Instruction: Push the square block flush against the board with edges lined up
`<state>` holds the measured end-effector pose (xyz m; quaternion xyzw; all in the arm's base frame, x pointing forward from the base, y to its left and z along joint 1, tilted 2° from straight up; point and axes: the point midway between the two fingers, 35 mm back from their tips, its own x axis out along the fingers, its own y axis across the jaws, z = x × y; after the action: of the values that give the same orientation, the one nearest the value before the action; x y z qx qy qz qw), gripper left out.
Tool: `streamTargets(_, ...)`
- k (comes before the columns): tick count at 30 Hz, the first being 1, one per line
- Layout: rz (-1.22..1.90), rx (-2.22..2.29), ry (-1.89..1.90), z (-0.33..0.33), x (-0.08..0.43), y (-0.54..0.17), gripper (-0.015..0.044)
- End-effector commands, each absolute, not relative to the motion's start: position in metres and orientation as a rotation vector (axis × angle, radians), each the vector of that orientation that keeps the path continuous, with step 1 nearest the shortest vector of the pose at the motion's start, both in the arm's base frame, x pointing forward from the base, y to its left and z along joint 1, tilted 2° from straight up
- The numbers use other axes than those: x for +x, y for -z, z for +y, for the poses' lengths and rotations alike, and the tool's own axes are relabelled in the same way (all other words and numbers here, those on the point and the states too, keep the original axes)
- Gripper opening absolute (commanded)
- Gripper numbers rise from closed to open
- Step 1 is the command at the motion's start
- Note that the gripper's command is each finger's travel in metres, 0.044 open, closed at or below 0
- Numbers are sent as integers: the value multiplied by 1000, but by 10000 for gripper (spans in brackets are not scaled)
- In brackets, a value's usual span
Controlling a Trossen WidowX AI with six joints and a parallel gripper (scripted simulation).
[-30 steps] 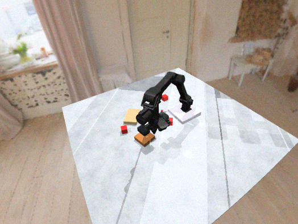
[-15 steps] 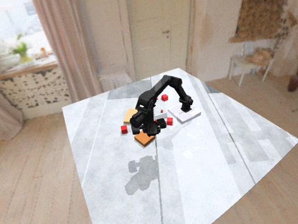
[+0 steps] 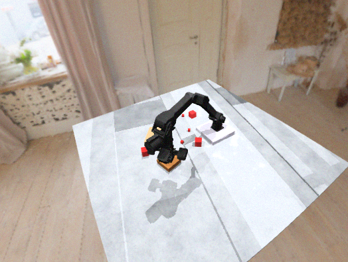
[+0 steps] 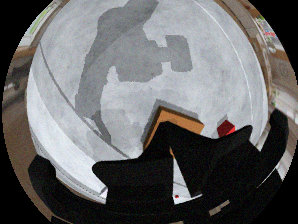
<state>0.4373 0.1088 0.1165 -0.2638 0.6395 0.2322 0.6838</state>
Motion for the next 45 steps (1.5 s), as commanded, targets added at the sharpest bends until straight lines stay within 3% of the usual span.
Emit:
streamTargets(1, 1471, -455, -395, 102, 446, -105, 0)
streamTargets(11, 1501, -197, -150, 90, 461, -91, 0)
streamTargets(19, 1502, -193, -146, 89, 462, -89, 0)
streamTargets(25, 1502, -181, -135, 88, 466, -36, 0)
streamTargets(45, 1503, -181, -135, 85, 454, -36, 0)
